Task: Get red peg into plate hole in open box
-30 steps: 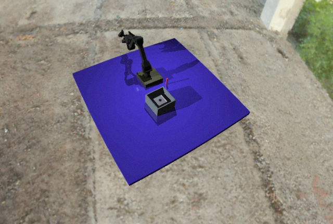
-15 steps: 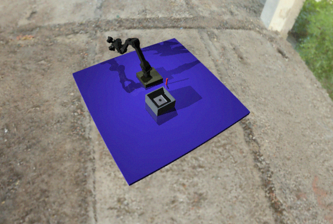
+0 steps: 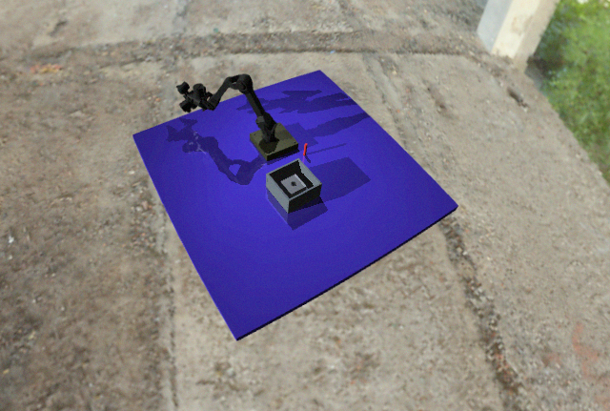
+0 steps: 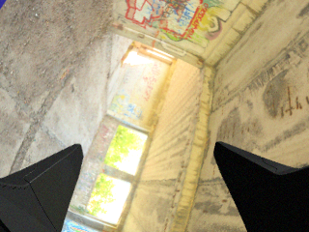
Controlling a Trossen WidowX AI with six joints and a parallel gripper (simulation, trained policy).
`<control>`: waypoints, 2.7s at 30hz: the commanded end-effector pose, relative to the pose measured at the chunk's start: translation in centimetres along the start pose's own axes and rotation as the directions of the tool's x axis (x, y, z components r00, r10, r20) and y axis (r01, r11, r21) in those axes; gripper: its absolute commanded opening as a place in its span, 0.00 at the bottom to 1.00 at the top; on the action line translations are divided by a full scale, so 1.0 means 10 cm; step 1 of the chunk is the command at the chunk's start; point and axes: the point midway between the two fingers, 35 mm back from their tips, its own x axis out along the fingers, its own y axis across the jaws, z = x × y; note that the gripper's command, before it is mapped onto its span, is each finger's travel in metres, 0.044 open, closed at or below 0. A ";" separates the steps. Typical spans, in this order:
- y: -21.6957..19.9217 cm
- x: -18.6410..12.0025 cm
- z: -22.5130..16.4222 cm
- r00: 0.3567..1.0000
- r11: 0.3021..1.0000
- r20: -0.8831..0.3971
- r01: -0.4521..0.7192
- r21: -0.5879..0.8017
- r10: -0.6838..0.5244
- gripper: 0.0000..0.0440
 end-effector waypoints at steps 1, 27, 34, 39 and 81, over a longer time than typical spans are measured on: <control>-0.11 -0.18 0.38 0.997 0.997 0.072 -0.016 0.070 0.011 1.00; -0.85 -3.07 2.75 0.726 0.832 0.679 -0.439 0.338 0.108 1.00; -0.92 -4.02 2.88 0.601 0.773 0.786 -0.565 0.288 0.146 1.00; -0.93 -4.66 2.85 0.509 0.730 0.842 -0.643 0.232 0.180 1.00; 0.35 -7.49 -0.05 -0.068 0.269 0.723 -0.901 -0.341 0.687 1.00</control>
